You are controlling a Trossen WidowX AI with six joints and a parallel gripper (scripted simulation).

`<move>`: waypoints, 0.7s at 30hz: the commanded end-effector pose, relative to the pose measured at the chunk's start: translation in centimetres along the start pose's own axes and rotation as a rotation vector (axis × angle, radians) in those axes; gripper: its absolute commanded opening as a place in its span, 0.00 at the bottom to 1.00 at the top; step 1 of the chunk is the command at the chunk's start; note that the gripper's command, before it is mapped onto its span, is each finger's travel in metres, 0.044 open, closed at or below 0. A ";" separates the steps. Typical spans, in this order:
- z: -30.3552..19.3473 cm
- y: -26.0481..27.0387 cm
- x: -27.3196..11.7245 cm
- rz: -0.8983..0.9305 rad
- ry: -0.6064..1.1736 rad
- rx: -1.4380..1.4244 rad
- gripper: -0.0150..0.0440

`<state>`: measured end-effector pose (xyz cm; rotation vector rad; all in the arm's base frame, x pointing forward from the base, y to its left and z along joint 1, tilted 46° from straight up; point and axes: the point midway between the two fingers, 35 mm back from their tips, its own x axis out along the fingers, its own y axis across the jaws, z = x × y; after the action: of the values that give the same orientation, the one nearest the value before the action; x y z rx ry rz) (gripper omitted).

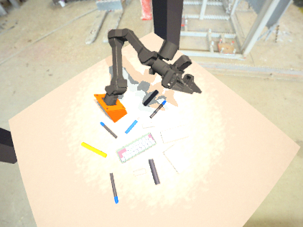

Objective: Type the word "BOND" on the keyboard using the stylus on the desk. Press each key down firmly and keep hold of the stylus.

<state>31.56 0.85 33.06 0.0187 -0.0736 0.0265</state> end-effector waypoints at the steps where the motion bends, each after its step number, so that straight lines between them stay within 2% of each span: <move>1: -0.3 0.0 0.1 0.003 0.011 -0.001 0.96; 8: -10.4 0.7 3.2 0.126 0.424 0.015 0.64; 16: -22.5 1.0 1.6 0.217 0.947 0.210 0.29; 17: -23.6 1.2 1.2 0.236 0.998 0.234 0.25; 21: -28.3 2.1 -1.3 0.332 1.259 0.396 0.25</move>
<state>33.67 2.94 7.65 0.2884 1.0372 0.3243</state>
